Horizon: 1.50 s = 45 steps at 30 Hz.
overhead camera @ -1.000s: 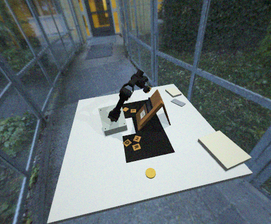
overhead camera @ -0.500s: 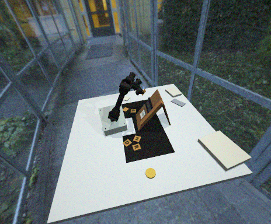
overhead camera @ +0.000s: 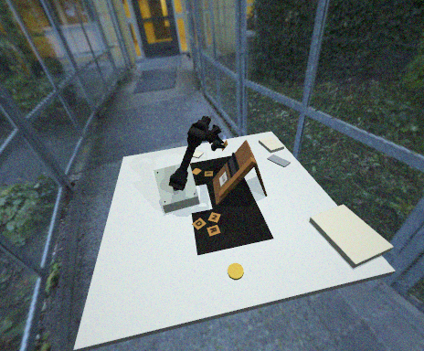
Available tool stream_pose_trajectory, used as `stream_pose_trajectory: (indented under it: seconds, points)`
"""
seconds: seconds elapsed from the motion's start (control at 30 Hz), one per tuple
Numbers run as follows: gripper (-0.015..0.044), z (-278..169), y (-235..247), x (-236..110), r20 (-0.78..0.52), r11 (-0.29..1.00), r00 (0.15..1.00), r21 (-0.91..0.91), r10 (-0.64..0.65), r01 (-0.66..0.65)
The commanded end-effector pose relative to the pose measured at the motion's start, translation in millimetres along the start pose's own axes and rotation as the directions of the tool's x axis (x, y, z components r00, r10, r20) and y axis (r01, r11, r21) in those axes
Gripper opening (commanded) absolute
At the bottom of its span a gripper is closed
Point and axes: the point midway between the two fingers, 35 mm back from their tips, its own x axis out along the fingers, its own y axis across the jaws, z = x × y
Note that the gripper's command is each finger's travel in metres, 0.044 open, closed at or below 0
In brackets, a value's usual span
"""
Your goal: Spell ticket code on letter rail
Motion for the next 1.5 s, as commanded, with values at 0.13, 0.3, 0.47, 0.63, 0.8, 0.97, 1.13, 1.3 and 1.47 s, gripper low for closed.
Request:
stream_pose_trajectory:
  seconds: [0.13,0.3,0.47,0.63,0.8,0.97,1.13,1.3,1.47]
  points:
    - [0.0,-5,-4,28,-0.003,1.0,1.0,-0.016,-0.012,0.012]
    - [0.0,-4,-6,35,0.0,1.0,1.0,-0.017,-0.015,0.015]
    - [0.0,-4,-6,35,0.0,1.0,1.0,-0.017,-0.015,0.015]
    - [0.0,-4,-6,35,0.0,1.0,1.0,-0.017,-0.015,0.015]
    - [0.0,-5,-6,35,0.0,1.0,1.0,-0.017,-0.015,0.015]
    - [0.0,-4,-6,35,0.0,1.0,1.0,-0.017,-0.015,0.015]
    - [0.0,-3,-8,35,0.0,1.0,1.0,-0.017,-0.015,0.015]
    - [0.0,-3,-10,35,0.0,1.0,1.0,-0.017,-0.015,0.015]
    - [0.0,-4,-12,35,0.0,1.0,1.0,-0.017,-0.015,0.015]
